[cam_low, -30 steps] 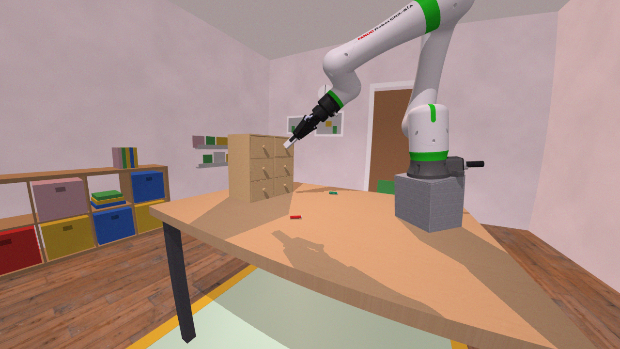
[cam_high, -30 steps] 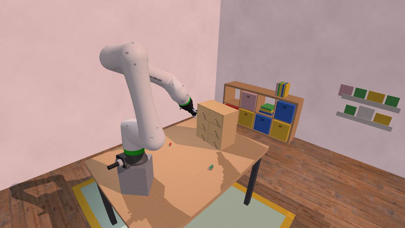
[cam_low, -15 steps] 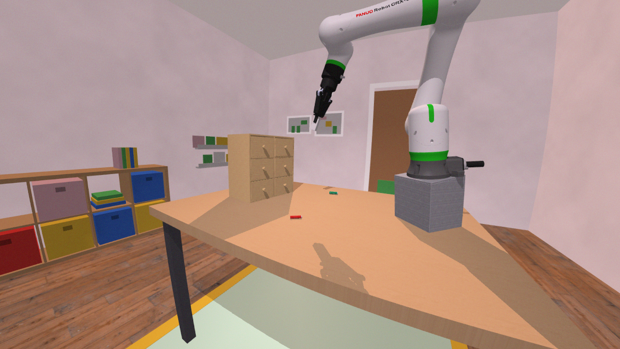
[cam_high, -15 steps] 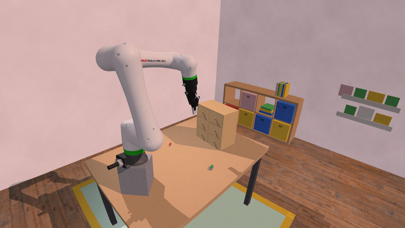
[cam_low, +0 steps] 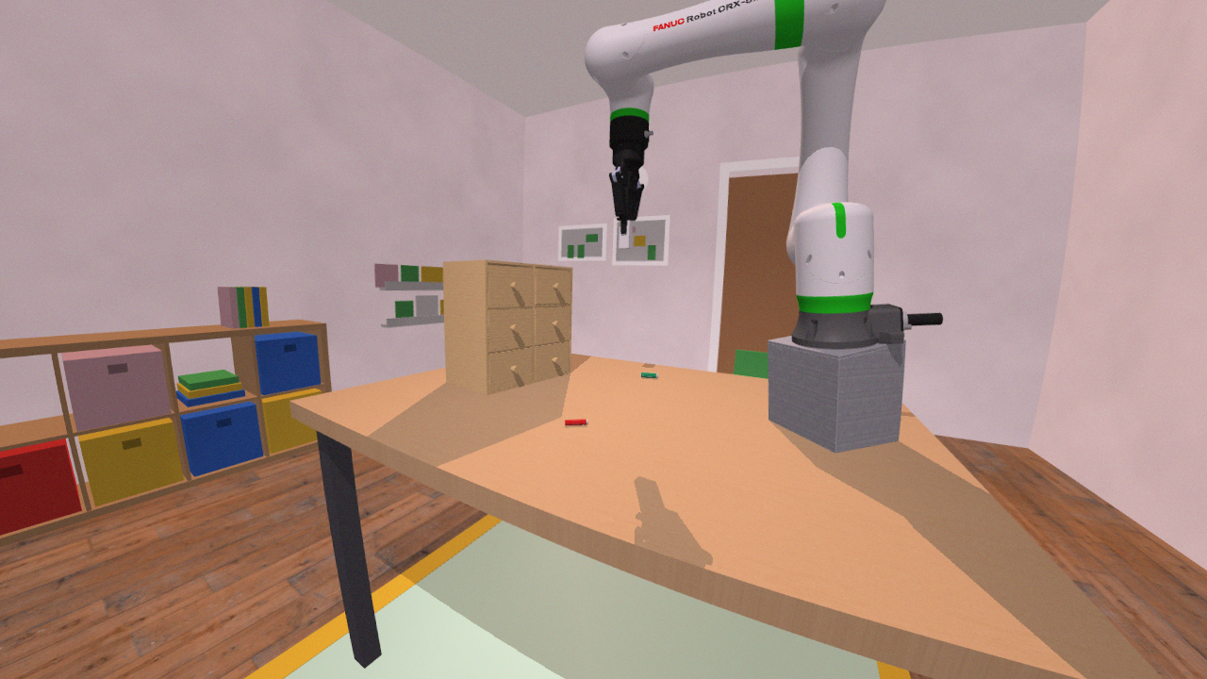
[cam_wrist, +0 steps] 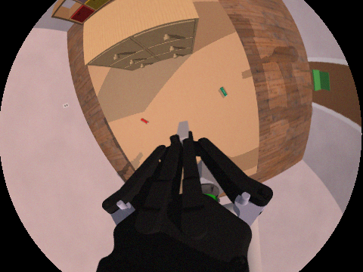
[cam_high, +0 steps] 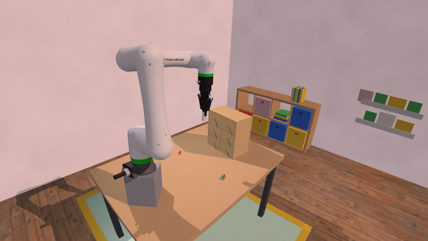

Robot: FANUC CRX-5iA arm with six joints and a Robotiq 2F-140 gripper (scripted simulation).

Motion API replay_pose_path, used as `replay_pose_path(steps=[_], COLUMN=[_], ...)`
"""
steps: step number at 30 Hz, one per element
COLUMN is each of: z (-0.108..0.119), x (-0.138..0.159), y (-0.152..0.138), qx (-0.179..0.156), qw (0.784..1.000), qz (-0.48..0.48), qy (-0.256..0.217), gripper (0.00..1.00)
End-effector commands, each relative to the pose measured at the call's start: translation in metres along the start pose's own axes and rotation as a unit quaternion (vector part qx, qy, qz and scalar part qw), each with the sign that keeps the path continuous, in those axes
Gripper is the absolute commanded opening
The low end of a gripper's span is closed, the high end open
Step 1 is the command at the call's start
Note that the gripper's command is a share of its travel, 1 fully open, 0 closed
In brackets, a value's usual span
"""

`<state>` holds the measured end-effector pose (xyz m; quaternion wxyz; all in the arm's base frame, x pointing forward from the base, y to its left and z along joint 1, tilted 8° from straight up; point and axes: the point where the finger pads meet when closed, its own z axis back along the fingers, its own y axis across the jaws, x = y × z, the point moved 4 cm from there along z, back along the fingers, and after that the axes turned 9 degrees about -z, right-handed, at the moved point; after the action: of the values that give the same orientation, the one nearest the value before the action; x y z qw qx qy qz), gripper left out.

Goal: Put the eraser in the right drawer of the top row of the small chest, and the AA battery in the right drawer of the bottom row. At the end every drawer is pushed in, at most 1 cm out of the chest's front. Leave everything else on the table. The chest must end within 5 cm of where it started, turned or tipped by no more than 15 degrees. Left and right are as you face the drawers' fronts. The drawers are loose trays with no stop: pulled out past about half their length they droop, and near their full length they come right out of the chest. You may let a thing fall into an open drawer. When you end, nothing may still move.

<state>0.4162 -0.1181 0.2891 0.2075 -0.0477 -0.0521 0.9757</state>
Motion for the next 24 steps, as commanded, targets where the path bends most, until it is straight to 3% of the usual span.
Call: replay_pose_path(steps=[1,3,6,8,9,10,12,15,18,20,24], z=[-0.01,-0.01,-0.078,-0.078,-0.101,-0.101,-0.126,-0.128,-0.143,-0.143,-0.184], x=[0.0,0.0,0.003,0.003,0.007,0.007,0.012,0.012,0.006,0.006,-0.013], y=[0.0,0.0,-0.001,-0.001,0.0,0.0,0.002,0.001,-0.014,-0.014,-0.06], qx=[0.0,0.0,-0.001,-0.001,-0.001,-0.001,-0.001,-0.003,-0.03,-0.03,-0.112], qw=[1.0,1.0,1.0,1.0,1.0,1.0,1.0,1.0,0.999,0.999,0.989], qz=[0.0,0.0,-0.001,-0.001,-0.001,-0.001,-0.002,0.0,0.014,0.014,0.047], qy=[0.0,0.0,0.0,0.0,0.0,0.0,0.0,0.001,0.017,0.017,0.088], gripper=[0.0,0.0,0.0,0.0,0.0,0.0,0.0,0.0,0.0,0.0,0.0])
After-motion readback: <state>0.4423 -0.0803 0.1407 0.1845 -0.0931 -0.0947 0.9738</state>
